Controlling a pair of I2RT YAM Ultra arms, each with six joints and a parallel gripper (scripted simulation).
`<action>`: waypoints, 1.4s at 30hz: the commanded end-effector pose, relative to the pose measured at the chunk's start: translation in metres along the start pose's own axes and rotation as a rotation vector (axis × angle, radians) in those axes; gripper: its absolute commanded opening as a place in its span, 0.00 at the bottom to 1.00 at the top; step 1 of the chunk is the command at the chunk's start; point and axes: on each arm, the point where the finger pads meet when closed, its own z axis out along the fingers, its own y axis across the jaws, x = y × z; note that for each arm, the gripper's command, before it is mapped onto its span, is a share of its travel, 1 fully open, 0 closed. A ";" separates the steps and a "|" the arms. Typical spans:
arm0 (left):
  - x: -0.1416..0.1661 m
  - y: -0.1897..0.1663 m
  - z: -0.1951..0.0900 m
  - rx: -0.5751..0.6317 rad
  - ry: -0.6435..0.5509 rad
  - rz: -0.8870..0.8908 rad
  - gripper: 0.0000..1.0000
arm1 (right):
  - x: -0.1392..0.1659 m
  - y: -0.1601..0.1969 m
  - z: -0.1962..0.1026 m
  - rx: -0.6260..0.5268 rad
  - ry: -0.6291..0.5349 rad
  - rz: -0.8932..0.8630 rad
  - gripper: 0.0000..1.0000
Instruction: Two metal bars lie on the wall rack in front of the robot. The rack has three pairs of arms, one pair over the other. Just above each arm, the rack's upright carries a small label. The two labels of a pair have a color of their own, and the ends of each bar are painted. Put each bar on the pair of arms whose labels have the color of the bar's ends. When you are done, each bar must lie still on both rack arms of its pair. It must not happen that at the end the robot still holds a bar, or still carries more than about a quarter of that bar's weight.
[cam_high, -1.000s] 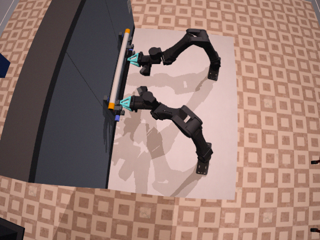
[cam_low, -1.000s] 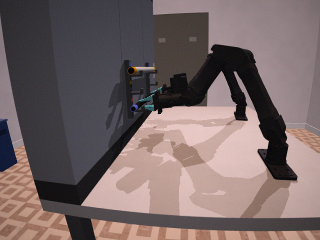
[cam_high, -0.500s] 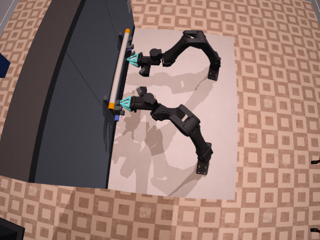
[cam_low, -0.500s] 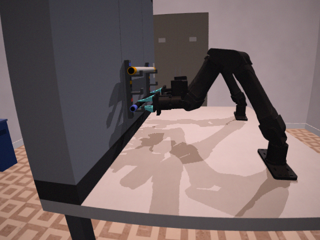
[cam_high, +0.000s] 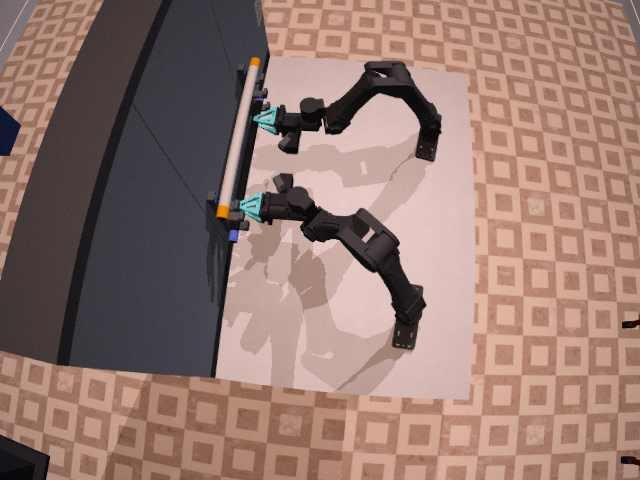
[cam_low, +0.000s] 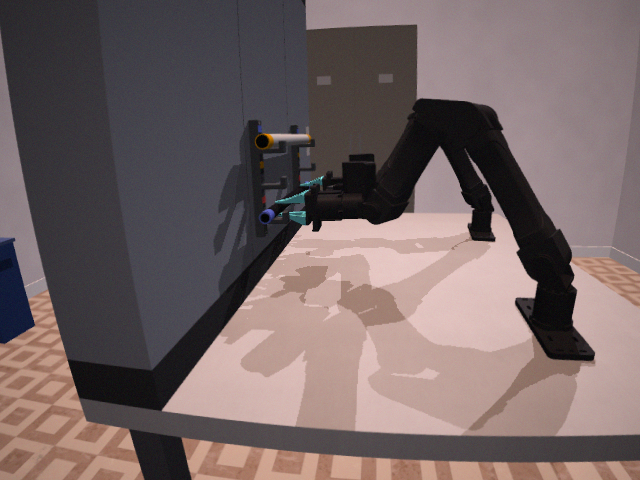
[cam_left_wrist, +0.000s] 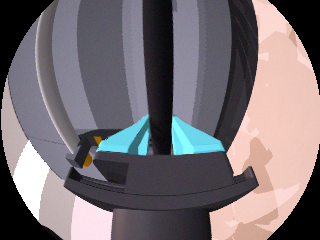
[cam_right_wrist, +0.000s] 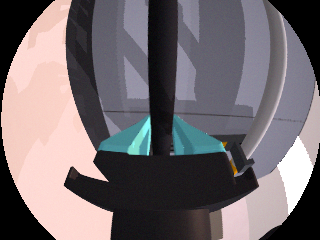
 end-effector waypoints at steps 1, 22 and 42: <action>0.002 0.006 0.002 -0.028 -0.005 -0.016 0.00 | 0.003 -0.006 -0.001 0.034 0.000 0.004 0.00; 0.002 0.003 0.002 -0.028 -0.004 -0.016 0.19 | 0.003 -0.003 -0.001 0.033 0.002 0.003 0.18; 0.002 0.003 0.002 -0.028 -0.004 -0.016 0.47 | 0.003 -0.003 -0.001 0.032 0.002 0.003 0.45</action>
